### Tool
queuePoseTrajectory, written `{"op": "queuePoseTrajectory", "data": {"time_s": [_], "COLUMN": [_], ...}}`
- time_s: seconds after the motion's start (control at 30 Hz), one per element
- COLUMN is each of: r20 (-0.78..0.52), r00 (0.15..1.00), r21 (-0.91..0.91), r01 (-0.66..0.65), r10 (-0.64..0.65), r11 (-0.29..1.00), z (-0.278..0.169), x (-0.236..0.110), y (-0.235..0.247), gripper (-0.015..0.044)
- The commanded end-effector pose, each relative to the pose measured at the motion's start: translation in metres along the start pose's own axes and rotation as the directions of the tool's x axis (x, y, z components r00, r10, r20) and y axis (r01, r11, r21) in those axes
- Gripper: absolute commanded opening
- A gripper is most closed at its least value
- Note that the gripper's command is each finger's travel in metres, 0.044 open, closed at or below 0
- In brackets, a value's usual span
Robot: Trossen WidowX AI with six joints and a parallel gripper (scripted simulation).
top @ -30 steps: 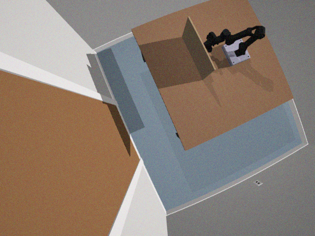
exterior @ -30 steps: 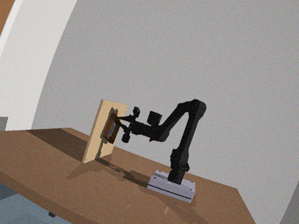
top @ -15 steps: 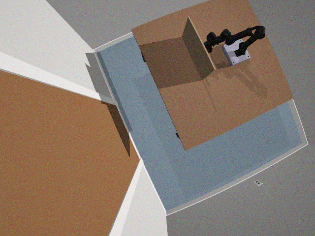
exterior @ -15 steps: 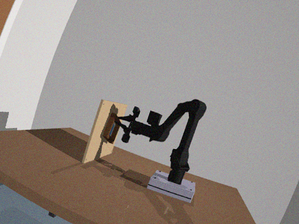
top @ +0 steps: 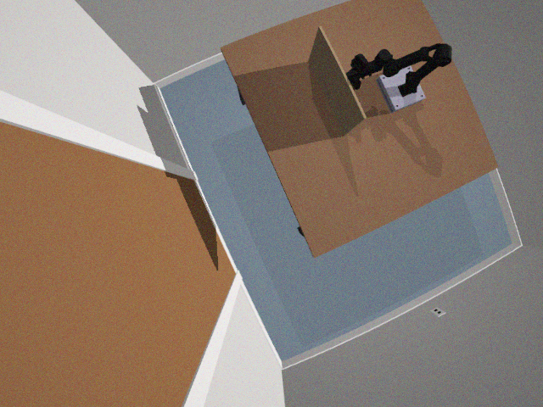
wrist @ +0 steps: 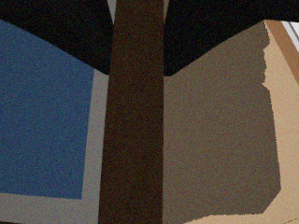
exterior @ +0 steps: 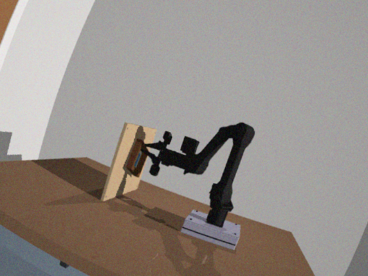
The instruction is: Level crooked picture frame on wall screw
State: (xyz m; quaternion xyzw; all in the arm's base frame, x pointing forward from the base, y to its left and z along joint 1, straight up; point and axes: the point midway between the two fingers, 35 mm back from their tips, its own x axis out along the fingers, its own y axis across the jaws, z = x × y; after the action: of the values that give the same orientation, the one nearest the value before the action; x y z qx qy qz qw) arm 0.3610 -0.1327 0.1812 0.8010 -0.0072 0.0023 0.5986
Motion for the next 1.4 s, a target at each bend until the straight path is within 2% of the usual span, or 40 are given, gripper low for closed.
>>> {"op": "queuePoseTrajectory", "data": {"time_s": [0.0,1.37], "r20": [0.002,0.002], "r00": [1.000,1.000], "r21": [-0.010,-0.010], "r01": [-0.011,-0.011], "r10": [0.011,0.011], "r11": [1.000,1.000], "z": [-0.0017,-0.0007], "x": [-0.0006,-0.0005], "y": [0.0041,-0.0024], "gripper": [0.0000,0.0000]}}
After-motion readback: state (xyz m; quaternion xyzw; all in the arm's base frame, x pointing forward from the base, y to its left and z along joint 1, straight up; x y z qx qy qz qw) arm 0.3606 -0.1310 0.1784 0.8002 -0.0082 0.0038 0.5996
